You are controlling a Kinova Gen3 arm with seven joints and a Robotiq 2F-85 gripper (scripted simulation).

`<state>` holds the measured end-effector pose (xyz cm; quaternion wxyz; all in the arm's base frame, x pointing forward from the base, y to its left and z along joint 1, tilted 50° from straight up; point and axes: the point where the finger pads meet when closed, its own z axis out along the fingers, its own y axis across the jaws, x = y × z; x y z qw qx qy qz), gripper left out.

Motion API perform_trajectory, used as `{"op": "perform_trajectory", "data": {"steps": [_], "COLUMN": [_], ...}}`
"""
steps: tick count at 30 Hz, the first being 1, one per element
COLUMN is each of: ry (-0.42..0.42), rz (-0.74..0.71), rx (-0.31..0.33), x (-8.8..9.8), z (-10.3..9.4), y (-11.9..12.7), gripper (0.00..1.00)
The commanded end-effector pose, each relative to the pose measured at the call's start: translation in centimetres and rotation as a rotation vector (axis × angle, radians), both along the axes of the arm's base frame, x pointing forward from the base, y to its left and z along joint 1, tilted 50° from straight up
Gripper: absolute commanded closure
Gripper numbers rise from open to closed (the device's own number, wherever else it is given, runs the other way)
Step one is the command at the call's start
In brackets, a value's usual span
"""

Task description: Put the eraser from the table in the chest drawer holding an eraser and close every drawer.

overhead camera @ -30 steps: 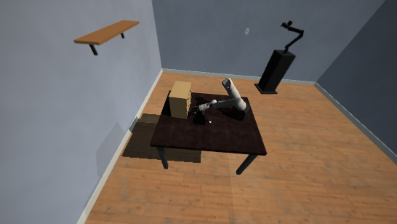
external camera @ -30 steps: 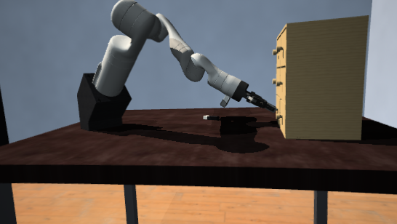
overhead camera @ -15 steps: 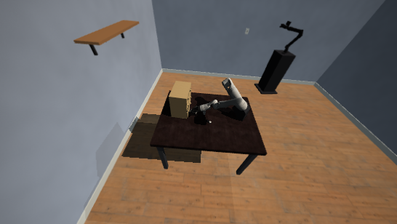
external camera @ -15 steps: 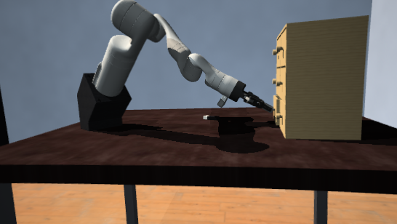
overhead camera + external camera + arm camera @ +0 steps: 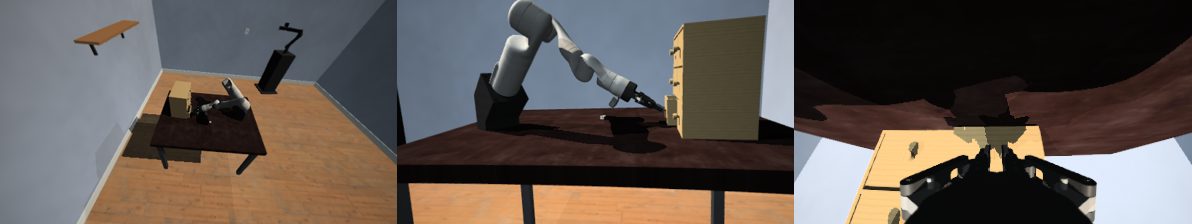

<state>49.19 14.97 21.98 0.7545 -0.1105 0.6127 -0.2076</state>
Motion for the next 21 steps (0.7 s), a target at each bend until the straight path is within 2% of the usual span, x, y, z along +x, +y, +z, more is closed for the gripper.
{"op": "perform_trajectory", "data": {"steps": [1, 21], "ry": [0.001, 0.001], "rz": [0.006, 0.006], "rx": [-0.008, -0.008], "x": [-0.5, -2.2], "z": [-0.4, -1.8], "y": [0.2, -0.1], "gripper": [0.87, 0.87]}}
